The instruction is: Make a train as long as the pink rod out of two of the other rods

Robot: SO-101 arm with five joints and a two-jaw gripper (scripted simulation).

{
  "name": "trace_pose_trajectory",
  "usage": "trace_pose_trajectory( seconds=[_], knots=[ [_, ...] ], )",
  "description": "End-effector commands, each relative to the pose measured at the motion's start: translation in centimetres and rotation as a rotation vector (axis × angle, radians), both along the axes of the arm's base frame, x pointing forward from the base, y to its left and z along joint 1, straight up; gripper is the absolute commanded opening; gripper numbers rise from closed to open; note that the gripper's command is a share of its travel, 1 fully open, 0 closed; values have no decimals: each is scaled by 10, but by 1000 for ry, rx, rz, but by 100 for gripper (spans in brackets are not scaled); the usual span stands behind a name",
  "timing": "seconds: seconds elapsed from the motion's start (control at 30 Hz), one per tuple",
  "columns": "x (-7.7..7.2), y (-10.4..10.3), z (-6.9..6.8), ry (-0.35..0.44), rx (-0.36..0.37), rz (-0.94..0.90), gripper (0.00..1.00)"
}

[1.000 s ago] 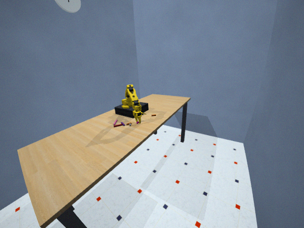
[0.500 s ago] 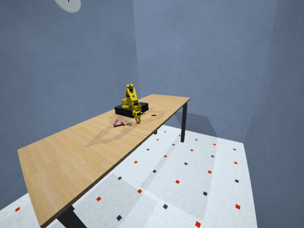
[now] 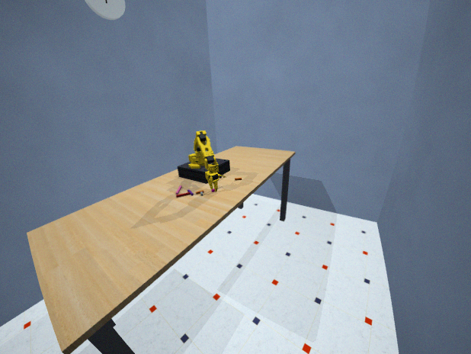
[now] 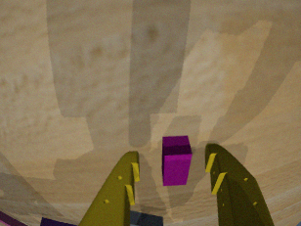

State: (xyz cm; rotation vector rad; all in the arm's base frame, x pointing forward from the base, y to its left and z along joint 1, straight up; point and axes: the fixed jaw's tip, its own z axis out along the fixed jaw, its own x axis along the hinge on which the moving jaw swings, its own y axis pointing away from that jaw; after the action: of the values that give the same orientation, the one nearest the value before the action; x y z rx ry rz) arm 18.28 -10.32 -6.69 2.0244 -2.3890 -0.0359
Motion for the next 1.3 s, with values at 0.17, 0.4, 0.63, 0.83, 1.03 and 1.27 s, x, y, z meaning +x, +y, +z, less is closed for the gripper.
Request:
trace_pose_trajectory(
  seconds=[0.17,0.4,0.63,0.83,1.03,1.27],
  knots=[
    [-1,-1,2,-3,-1,-2,17],
    [-1,-1,6,-3,-1,-2,17],
    [-1,-1,15,-3,-1,-2,17],
    [-1,-1,19,-3,-1,-2,17],
    [-1,-1,21,-3,-1,-2,17],
    [-1,-1,22,-3,-1,-2,17]
  ],
)
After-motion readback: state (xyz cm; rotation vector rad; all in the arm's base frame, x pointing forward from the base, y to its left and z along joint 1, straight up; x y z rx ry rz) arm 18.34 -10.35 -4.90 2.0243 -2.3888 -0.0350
